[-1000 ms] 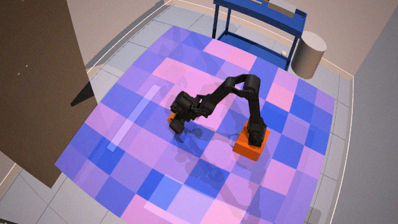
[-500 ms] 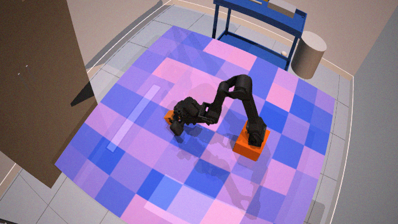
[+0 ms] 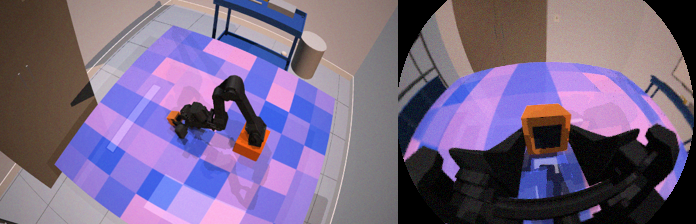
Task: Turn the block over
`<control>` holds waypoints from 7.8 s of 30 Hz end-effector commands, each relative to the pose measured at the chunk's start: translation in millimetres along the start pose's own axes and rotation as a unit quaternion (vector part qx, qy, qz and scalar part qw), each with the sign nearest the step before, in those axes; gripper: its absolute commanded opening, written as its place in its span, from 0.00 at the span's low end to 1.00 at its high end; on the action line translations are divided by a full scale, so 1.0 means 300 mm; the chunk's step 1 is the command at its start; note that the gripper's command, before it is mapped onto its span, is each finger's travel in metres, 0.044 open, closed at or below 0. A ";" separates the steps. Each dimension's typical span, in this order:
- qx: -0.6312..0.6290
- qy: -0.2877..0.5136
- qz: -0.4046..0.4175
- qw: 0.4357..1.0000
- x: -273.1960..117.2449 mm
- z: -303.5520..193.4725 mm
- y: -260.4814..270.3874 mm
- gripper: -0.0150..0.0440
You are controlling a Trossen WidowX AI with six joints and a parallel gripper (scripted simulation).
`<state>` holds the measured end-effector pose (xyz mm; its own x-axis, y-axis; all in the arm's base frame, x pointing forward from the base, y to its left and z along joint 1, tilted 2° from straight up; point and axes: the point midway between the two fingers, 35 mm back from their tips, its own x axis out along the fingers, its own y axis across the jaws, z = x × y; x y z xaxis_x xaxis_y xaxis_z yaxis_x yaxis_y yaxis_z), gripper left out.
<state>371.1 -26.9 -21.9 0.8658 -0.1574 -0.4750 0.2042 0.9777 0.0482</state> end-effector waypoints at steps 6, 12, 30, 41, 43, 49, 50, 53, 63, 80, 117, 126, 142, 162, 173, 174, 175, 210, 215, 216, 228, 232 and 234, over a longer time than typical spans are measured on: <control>-0.002 -0.018 -0.002 1.000 -0.011 0.012 -0.003 0.25; -0.002 -0.018 -0.002 1.000 -0.011 0.012 -0.003 0.25; -0.002 -0.018 -0.002 1.000 -0.011 0.012 -0.003 0.97; -0.002 -0.018 -0.002 1.000 -0.011 0.012 -0.003 1.00; -0.002 -0.018 -0.002 1.000 -0.011 0.012 -0.003 1.00; -0.002 -0.018 -0.002 1.000 -0.011 0.012 -0.003 1.00; -0.002 -0.018 -0.002 1.000 -0.011 0.012 -0.003 1.00; -0.002 -0.018 -0.002 1.000 -0.011 0.012 -0.003 1.00; -0.002 -0.018 -0.002 1.000 -0.011 0.012 -0.003 1.00; -0.001 0.231 -0.003 0.973 -0.175 0.171 -0.002 1.00; -0.001 0.491 -0.003 0.871 -0.118 0.299 0.001 1.00; -0.001 0.491 -0.003 0.871 -0.055 0.192 0.000 1.00; -0.001 0.491 -0.003 0.871 -0.007 0.108 0.000 1.00; -0.001 0.491 -0.003 0.871 0.023 0.055 0.000 0.69; -0.001 0.491 -0.003 0.871 0.023 0.055 0.000 0.53; -0.001 0.491 -0.003 0.871 0.023 0.055 0.000 0.52; -0.001 0.491 -0.003 0.871 0.023 0.055 0.000 0.51; -0.004 0.385 -0.004 0.923 -0.004 0.119 0.002 0.25; -0.004 0.349 -0.004 0.937 -0.005 0.115 0.002 0.25; -0.004 0.342 -0.004 0.940 -0.005 0.115 0.002 0.25; -0.002 0.256 -0.003 0.967 -0.028 0.112 0.001 0.25; -0.001 0.252 -0.003 0.968 -0.030 0.112 0.001 0.25; -0.001 0.250 -0.003 0.968 -0.029 0.111 0.001 0.25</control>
<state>377.7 -29.1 8.6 0.5184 -0.0687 -0.8524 0.1995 0.9790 0.0425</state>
